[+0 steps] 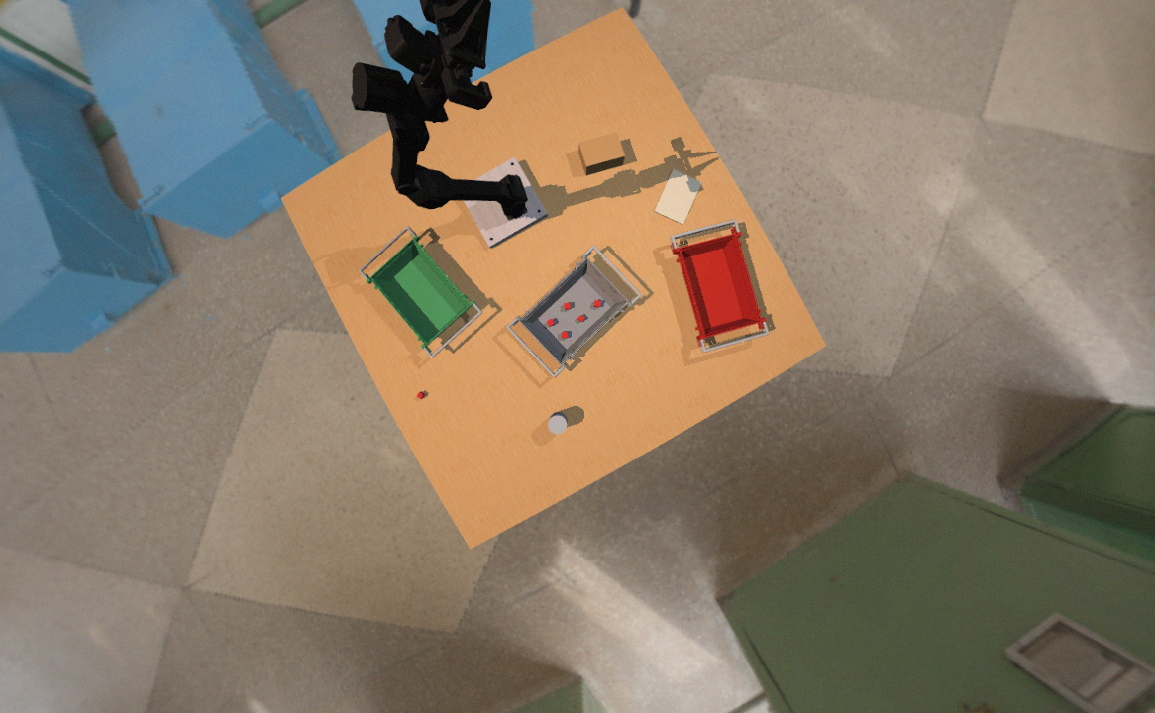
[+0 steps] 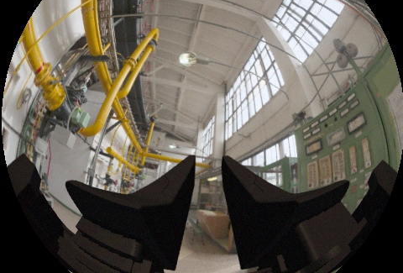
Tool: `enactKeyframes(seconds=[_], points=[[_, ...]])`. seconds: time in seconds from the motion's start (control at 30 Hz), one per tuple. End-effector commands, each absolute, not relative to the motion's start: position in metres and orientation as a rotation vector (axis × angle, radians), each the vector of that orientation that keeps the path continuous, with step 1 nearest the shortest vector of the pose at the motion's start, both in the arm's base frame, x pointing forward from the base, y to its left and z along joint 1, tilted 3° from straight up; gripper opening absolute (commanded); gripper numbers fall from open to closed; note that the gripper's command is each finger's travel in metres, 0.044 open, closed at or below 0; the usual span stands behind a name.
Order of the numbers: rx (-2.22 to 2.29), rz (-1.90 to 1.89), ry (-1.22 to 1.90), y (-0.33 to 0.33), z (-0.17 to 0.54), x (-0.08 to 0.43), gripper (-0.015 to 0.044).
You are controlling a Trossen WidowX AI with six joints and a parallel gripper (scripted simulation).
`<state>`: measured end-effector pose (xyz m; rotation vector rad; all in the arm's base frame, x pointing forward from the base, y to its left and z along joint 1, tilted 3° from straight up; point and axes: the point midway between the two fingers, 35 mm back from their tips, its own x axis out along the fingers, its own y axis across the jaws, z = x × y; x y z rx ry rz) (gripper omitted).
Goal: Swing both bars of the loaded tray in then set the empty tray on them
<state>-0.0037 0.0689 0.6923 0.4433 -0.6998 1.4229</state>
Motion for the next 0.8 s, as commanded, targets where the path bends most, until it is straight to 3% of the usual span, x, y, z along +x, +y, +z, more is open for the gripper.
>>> enactKeyframes(seconds=[0.0, 0.37, 0.77], points=[[0.355, 1.387, -0.551, 0.125, 0.672, 0.013, 0.0087], [0.064, 1.196, -0.14, 0.254, 0.573, 0.095, 0.0087], [-0.15, 0.958, 0.343, 0.309, 0.432, 0.199, 0.0087]])
